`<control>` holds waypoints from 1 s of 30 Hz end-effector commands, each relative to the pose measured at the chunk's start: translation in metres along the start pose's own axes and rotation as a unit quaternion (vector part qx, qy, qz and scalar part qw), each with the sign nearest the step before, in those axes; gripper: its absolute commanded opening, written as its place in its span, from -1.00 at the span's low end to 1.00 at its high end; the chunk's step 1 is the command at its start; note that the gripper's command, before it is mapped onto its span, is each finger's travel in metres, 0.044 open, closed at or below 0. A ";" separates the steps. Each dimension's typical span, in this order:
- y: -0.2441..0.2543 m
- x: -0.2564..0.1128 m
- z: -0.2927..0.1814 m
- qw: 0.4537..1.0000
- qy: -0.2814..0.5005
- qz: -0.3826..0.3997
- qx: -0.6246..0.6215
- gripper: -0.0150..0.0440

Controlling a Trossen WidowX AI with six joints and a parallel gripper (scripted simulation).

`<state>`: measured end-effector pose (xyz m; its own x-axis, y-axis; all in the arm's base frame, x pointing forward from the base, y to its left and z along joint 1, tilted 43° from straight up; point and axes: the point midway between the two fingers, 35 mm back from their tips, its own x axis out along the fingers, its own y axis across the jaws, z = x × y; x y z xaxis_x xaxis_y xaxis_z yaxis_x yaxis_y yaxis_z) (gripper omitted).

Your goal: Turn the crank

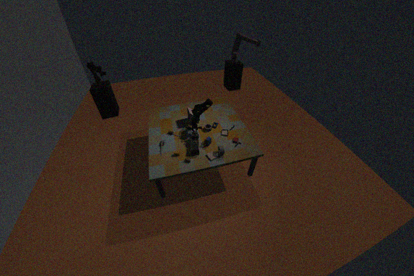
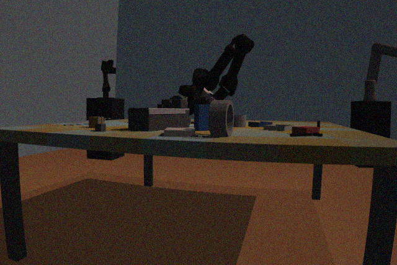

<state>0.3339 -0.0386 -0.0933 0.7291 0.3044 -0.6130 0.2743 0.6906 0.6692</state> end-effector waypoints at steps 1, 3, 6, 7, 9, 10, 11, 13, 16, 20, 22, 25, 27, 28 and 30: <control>-0.009 -0.002 0.001 1.000 -0.002 -0.012 0.006 -0.49; -0.010 -0.002 0.002 1.000 -0.002 -0.012 0.006 -0.49; -0.012 -0.003 0.002 1.000 -0.002 -0.012 0.006 -0.49; -0.012 -0.003 0.003 1.000 -0.002 -0.012 0.006 -0.49; -0.014 -0.004 0.003 1.000 -0.003 -0.012 0.006 -0.49; -0.014 -0.005 0.004 1.000 -0.003 -0.012 0.006 -0.49; -0.015 -0.005 0.004 1.000 -0.003 -0.012 0.006 -0.49; -0.016 -0.006 0.005 1.000 -0.003 -0.012 0.006 -0.49; -0.018 -0.008 0.006 1.000 -0.003 -0.012 0.006 -0.49; -0.020 -0.010 0.009 1.000 -0.003 -0.012 0.006 -0.49; -0.021 -0.012 0.011 1.000 -0.003 -0.012 0.006 -0.49; -0.023 -0.015 0.014 1.000 -0.003 -0.012 0.006 -0.49; -0.024 -0.017 0.016 1.000 -0.003 -0.012 0.006 -0.49; -0.024 -0.018 0.017 1.000 -0.003 -0.012 0.006 -0.49; -0.025 -0.020 0.019 1.000 -0.003 -0.013 0.006 -0.49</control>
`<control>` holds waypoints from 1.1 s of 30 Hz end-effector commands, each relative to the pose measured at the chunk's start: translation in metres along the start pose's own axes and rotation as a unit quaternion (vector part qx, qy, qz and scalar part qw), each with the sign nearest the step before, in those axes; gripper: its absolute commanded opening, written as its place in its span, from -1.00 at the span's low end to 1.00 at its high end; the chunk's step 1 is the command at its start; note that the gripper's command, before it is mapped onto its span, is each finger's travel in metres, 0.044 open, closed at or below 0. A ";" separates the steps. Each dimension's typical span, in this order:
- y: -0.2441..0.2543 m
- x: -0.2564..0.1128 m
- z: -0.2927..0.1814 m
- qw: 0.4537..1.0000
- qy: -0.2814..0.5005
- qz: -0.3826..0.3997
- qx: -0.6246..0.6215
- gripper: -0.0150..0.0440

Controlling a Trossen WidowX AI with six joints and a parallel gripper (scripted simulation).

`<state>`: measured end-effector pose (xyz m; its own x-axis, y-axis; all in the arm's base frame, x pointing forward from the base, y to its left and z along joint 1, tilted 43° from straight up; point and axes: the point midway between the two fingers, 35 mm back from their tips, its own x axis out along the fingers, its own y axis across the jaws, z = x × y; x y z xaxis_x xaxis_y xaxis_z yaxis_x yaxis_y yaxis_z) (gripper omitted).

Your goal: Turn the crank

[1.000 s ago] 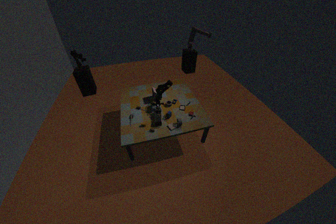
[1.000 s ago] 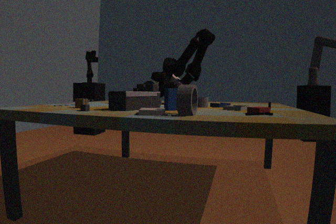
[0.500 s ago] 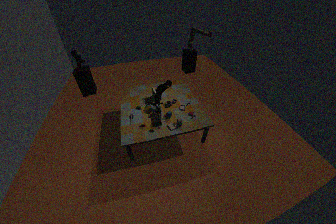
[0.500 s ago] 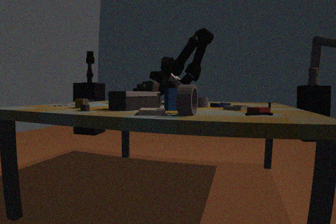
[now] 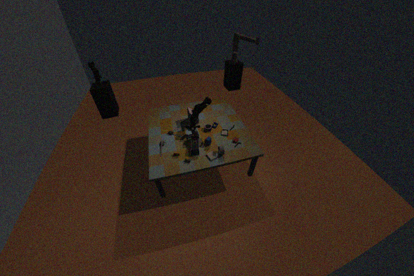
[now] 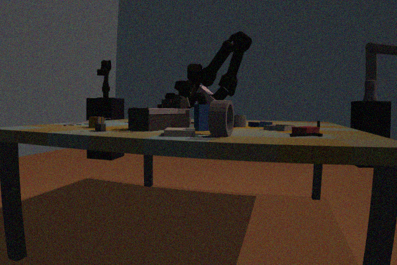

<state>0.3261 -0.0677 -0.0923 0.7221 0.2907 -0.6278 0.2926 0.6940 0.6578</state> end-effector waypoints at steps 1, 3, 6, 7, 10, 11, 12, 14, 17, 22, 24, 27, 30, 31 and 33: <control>-0.003 -0.006 0.006 1.000 -0.004 -0.002 0.003 -0.49; -0.002 -0.007 0.007 1.000 -0.004 -0.002 0.003 -0.49; -0.002 -0.007 0.007 1.000 -0.004 -0.002 0.003 -0.49; -0.002 -0.007 0.007 1.000 -0.004 -0.002 0.003 -0.49; -0.002 -0.007 0.007 1.000 -0.004 -0.002 0.003 -0.49; -0.002 -0.007 0.007 1.000 -0.004 -0.002 0.003 -0.49; -0.002 -0.007 0.007 1.000 -0.004 -0.002 0.003 -0.49; -0.001 -0.006 0.006 1.000 -0.003 -0.003 0.003 -0.49; -0.001 -0.006 0.006 1.000 -0.003 -0.003 0.003 -0.49; -0.001 -0.006 0.006 1.000 -0.003 -0.003 0.003 -0.49; -0.001 -0.006 0.006 1.000 -0.003 -0.003 0.003 -0.31; -0.001 -0.006 0.006 1.000 -0.003 -0.003 0.003 -0.05; -0.001 -0.006 0.006 1.000 -0.003 -0.003 0.003 0.22; -0.001 -0.006 0.006 1.000 -0.003 -0.003 0.003 0.31; -0.001 -0.006 0.006 1.000 -0.003 -0.003 0.003 0.49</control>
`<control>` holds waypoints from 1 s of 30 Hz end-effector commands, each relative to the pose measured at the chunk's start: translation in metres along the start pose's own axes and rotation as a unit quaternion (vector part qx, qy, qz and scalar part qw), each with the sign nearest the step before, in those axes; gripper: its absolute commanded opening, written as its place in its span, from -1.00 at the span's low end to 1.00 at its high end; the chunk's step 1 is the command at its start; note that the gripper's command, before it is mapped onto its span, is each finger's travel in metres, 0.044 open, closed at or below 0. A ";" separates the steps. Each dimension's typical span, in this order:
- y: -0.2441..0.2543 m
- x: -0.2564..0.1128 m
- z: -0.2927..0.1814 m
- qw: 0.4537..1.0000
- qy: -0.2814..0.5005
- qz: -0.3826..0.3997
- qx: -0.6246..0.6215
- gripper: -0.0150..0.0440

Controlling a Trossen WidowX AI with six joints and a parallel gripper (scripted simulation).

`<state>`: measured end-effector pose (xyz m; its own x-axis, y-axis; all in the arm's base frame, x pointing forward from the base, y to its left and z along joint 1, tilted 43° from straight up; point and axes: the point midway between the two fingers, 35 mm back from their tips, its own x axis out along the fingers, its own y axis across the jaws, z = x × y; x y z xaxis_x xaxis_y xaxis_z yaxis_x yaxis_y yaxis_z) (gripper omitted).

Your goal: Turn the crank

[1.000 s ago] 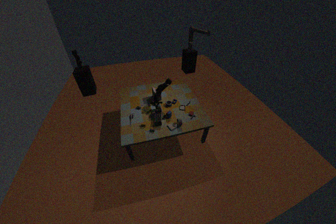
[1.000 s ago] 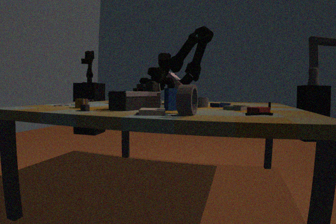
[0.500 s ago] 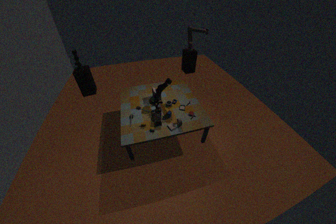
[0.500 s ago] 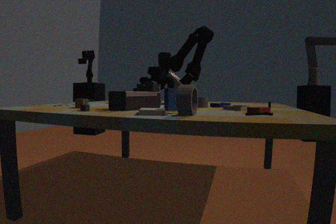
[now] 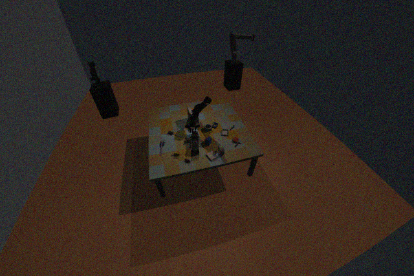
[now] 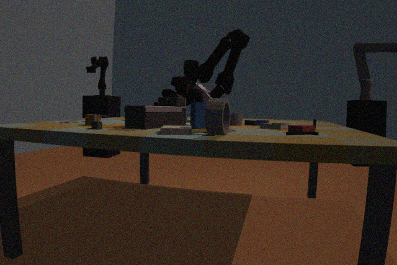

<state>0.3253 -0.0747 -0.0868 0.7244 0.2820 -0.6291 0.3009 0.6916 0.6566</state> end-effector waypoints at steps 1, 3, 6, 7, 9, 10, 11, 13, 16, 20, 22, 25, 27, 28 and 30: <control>0.000 0.000 0.000 1.000 0.000 0.000 0.000 0.58; 0.000 0.000 0.000 1.000 0.000 0.000 0.000 0.75; 0.000 0.000 0.000 1.000 0.000 0.000 0.000 1.00; 0.000 0.000 0.000 1.000 0.000 0.000 0.000 1.00; 0.000 -0.003 0.004 1.000 0.000 0.000 0.000 1.00; 0.000 -0.006 0.007 1.000 0.000 0.000 -0.001 1.00; -0.001 -0.008 0.010 1.000 0.000 -0.001 -0.001 1.00; -0.001 -0.013 0.016 1.000 0.000 -0.001 -0.001 1.00; -0.001 -0.022 0.024 1.000 0.000 -0.001 -0.001 1.00; -0.001 -0.033 0.034 1.000 0.000 -0.001 -0.001 1.00; 0.000 -0.035 0.036 1.000 0.000 -0.001 -0.001 1.00; -0.002 -0.041 0.044 1.000 0.000 -0.002 -0.001 1.00; -0.003 -0.049 0.054 1.000 0.000 -0.003 -0.001 1.00; -0.003 -0.053 0.060 1.000 0.000 -0.004 -0.001 1.00; -0.004 -0.063 0.070 1.000 0.000 -0.004 -0.001 1.00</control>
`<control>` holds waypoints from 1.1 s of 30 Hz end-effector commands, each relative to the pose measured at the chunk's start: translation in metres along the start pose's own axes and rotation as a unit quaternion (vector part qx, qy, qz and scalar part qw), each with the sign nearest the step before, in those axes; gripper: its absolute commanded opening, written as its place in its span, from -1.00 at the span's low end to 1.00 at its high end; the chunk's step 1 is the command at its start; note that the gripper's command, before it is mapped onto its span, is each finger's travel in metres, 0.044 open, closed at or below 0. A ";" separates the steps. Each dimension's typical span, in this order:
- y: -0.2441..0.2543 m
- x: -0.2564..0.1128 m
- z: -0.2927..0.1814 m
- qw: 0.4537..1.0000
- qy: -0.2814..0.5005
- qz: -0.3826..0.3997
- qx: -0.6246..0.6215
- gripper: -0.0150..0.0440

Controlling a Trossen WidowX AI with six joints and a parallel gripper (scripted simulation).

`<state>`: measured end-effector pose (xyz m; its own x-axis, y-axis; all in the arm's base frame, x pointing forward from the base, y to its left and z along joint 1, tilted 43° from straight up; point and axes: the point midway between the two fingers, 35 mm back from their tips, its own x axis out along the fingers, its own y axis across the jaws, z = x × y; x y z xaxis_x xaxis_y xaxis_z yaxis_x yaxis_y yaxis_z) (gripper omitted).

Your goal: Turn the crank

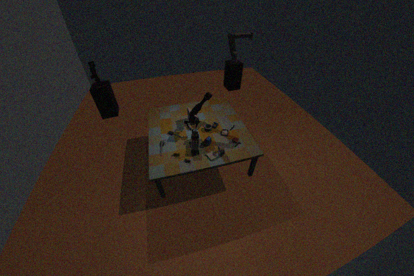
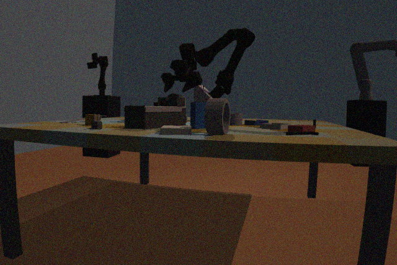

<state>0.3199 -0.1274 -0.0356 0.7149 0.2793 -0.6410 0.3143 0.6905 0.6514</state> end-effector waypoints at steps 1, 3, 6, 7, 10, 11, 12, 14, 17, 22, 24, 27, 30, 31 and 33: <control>0.001 -0.017 0.021 1.000 -0.005 0.002 -0.005 1.00; 0.001 -0.028 0.031 1.000 -0.006 0.001 -0.004 1.00; 0.002 -0.042 0.041 1.000 -0.007 0.001 -0.004 1.00; 0.002 -0.043 0.042 1.000 -0.007 0.001 -0.004 1.00; 0.003 -0.039 0.048 1.000 -0.005 0.003 -0.008 1.00; 0.004 -0.036 0.052 1.000 -0.003 0.005 -0.011 1.00; 0.004 -0.033 0.057 1.000 -0.002 0.006 -0.013 1.00; 0.006 -0.027 0.065 1.000 0.001 0.009 -0.019 1.00; 0.008 -0.018 0.077 1.000 0.005 0.014 -0.027 1.00; 0.013 -0.002 0.096 0.999 0.012 0.022 -0.040 1.00; 0.015 0.005 0.103 0.999 0.014 0.025 -0.045 1.00; 0.018 0.015 0.113 0.998 0.018 0.030 -0.052 1.00; 0.022 0.026 0.122 0.997 0.022 0.034 -0.059 1.00; 0.023 0.030 0.125 0.997 0.024 0.036 -0.062 1.00; 0.025 0.038 0.131 0.997 0.026 0.039 -0.067 1.00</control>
<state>0.4227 -0.1888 0.0110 0.7046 0.3501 -0.6172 0.1893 0.7455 0.6390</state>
